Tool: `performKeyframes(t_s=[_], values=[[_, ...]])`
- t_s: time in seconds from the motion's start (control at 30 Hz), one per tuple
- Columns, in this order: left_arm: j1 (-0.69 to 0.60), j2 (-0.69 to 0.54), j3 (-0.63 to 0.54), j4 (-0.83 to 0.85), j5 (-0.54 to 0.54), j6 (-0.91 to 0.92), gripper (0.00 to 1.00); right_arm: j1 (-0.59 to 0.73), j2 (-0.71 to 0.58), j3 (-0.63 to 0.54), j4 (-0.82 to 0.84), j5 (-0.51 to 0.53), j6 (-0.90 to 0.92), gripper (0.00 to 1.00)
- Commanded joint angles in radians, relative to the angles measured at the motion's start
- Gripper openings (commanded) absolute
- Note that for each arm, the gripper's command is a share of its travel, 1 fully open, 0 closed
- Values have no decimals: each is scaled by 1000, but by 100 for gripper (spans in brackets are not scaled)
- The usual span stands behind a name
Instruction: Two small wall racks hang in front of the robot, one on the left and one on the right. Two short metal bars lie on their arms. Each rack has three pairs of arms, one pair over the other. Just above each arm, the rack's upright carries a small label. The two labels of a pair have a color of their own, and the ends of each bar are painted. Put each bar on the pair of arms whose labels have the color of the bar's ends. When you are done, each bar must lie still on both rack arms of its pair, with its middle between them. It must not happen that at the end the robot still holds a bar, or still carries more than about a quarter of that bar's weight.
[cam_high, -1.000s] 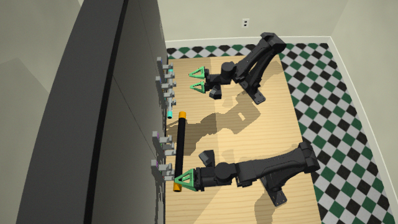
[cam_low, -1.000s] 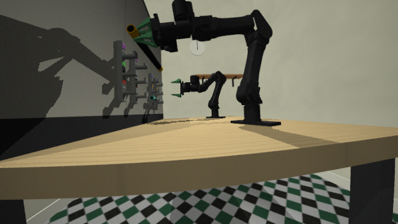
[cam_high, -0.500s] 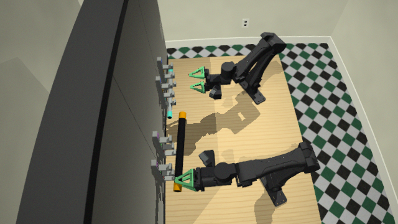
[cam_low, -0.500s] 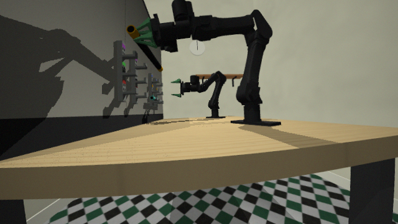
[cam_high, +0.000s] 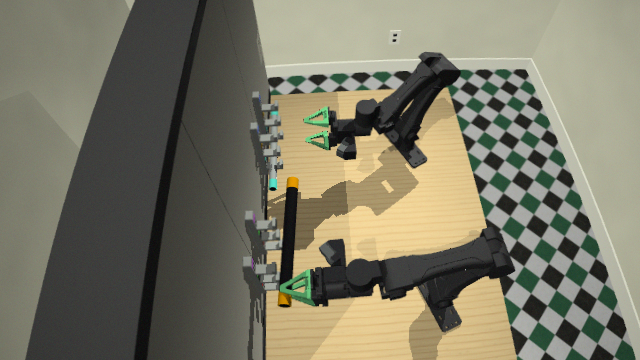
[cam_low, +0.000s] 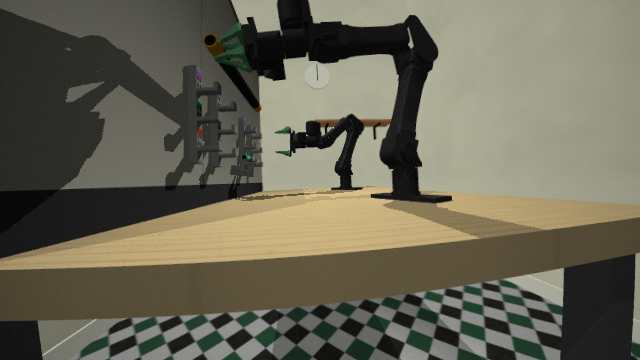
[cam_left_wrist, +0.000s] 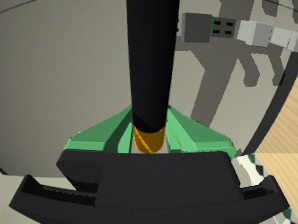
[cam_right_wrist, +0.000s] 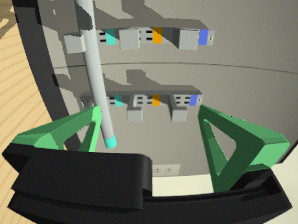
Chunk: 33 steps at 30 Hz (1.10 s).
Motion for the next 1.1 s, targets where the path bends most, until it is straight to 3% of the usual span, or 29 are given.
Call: performKeyframes(t_s=[0.0, 1.07], values=[[-24, -21, 34, 60, -16, -47, 0, -12, 11, -15, 14, 7, 0, 100], [-229, -21, -126, 216, -220, -49, 0, -12, 11, -15, 14, 7, 0, 100]])
